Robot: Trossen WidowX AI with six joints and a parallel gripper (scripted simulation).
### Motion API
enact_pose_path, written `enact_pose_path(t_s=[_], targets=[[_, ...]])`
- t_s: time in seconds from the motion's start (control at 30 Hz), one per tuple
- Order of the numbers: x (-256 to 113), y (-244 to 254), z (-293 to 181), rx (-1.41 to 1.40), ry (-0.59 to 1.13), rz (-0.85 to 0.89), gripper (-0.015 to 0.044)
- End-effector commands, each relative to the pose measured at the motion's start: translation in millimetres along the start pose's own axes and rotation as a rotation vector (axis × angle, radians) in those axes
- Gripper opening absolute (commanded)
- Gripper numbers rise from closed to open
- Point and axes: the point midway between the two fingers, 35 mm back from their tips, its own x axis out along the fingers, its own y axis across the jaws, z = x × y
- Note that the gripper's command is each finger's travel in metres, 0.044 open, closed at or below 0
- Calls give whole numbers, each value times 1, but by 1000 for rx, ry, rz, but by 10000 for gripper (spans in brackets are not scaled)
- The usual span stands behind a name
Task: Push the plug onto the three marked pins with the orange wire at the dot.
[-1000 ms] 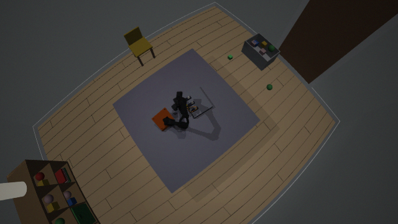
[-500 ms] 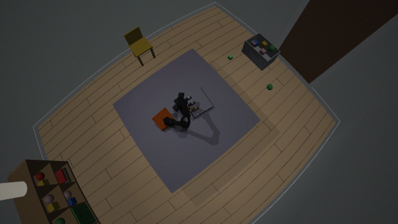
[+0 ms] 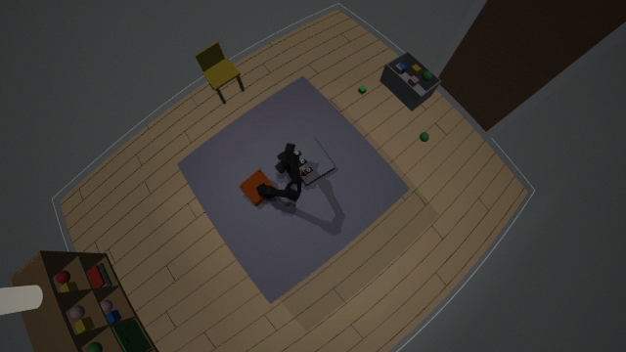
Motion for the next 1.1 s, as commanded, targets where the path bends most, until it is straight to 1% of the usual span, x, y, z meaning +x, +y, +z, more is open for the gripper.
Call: enact_pose_path(t_s=[0.0,1.07], targets=[[1,1,-3,0,2,5,0],[0,1,-19,1,2,5,0]])
